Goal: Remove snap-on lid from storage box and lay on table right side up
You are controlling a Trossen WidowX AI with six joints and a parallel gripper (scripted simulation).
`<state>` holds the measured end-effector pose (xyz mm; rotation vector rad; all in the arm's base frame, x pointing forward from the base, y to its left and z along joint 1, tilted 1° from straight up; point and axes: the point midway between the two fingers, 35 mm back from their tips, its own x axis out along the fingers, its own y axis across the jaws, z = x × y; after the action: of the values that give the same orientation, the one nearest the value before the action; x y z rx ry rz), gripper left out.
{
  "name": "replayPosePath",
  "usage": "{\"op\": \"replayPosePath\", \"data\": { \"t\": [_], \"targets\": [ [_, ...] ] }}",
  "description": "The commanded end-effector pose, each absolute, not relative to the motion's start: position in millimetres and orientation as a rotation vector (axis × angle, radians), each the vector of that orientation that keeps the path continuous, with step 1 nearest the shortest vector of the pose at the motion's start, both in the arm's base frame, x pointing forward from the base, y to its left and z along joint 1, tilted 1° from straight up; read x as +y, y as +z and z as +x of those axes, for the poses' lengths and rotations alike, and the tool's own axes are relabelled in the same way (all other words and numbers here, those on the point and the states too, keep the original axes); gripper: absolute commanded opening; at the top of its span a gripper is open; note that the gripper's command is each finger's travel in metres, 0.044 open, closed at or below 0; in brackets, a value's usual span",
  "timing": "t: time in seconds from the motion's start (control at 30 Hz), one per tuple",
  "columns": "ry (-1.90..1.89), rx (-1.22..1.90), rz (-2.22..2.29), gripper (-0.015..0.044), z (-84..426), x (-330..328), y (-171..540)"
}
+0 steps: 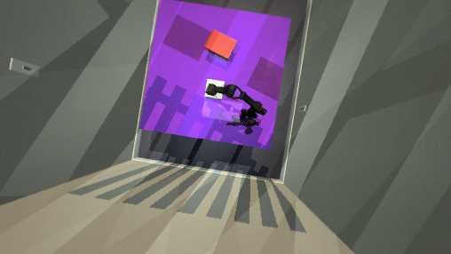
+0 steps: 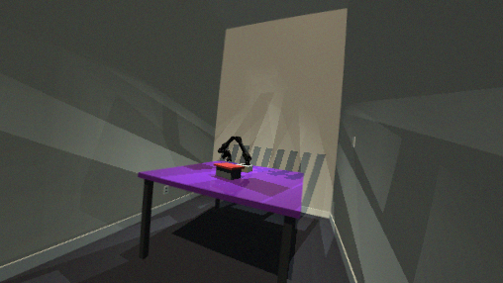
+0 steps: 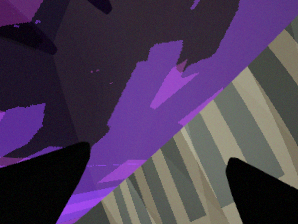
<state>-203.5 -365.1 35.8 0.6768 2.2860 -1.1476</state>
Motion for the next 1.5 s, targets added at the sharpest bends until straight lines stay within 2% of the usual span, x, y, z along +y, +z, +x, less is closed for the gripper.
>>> {"op": "replayPosePath", "data": {
  "t": [0.0, 0.17, 0.27, 0.57, 0.83, 0.9, 1.0, 1.17, 1.27, 1.47],
  "targets": [
    [-1.148, 2.286, 0.677, 0.0374, -203.6, -365.5, 38.5],
    [-1.148, 2.286, 0.677, 0.0242, -203.5, -368.8, 113.8],
    [-1.148, 2.286, 0.677, 0.0235, -202.0, -363.5, 154.1],
    [-1.155, 2.273, 0.663, 0.0235, -190.5, -369.9, 158.8],
    [-1.526, 1.836, 0.439, 0.0235, -45.9, -391.6, 170.0],
    [-1.532, 1.815, 0.410, 0.0235, -34.7, -387.7, 176.0],
    [-1.589, 1.660, 0.359, 0.0235, 10.6, -378.7, 182.4],
    [-1.646, 1.348, 0.357, 0.0235, 85.3, -356.2, 182.8],
    [-1.647, 1.241, 0.371, 0.0235, 109.5, -344.9, 182.7],
    [-1.567, 0.842, 0.503, 0.0235, 195.6, -282.6, 180.5]
  ]
}}
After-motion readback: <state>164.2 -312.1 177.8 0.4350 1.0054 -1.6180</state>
